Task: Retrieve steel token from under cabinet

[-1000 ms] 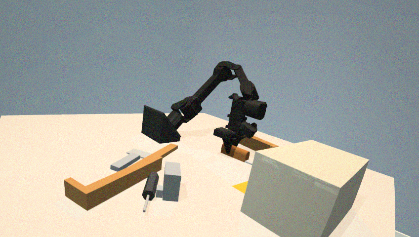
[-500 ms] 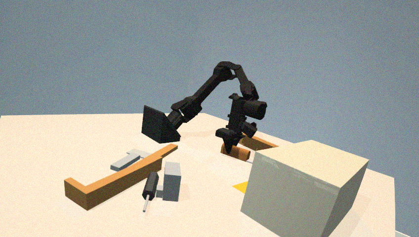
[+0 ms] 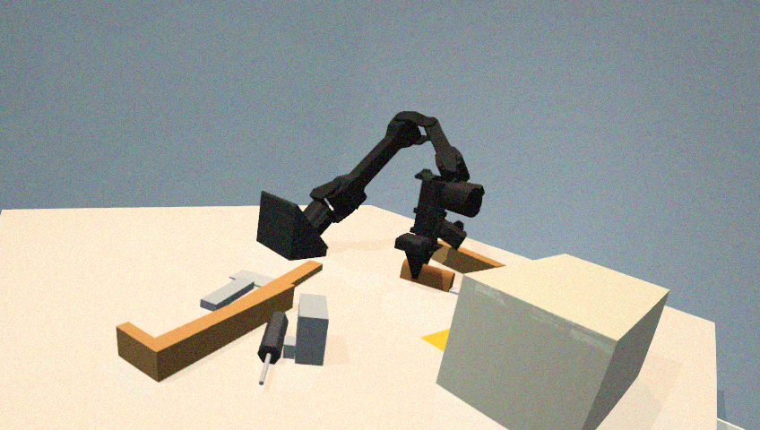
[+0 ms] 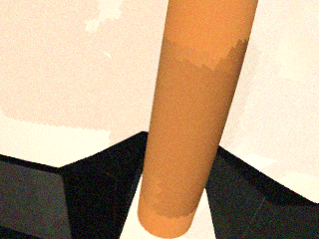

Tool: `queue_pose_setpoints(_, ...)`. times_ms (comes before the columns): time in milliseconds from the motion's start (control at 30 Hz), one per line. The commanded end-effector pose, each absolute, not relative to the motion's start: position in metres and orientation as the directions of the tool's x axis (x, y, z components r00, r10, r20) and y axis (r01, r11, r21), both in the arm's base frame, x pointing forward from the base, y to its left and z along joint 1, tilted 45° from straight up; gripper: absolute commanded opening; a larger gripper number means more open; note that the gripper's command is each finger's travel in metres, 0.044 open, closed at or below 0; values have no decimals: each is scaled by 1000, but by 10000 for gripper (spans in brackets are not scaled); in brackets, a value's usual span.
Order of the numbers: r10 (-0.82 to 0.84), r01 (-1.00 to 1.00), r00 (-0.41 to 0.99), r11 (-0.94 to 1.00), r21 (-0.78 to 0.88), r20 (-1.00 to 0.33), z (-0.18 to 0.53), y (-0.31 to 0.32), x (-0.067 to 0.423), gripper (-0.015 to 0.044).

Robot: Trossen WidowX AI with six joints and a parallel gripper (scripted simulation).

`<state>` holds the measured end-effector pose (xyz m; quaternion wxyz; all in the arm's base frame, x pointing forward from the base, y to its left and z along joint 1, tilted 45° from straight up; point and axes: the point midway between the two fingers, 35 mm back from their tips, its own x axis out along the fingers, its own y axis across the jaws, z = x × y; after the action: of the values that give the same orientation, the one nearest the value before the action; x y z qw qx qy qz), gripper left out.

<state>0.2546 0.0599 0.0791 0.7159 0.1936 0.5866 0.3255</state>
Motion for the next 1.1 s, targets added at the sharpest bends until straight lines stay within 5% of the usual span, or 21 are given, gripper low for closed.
queue_pose_setpoints(0, 693, -268, 102, 710, 651, -714, 80, 60, 255, 0)
queue_pose_setpoints(1067, 692, -381, 102, 691, 614, -715, 62, 41, 258, 0)
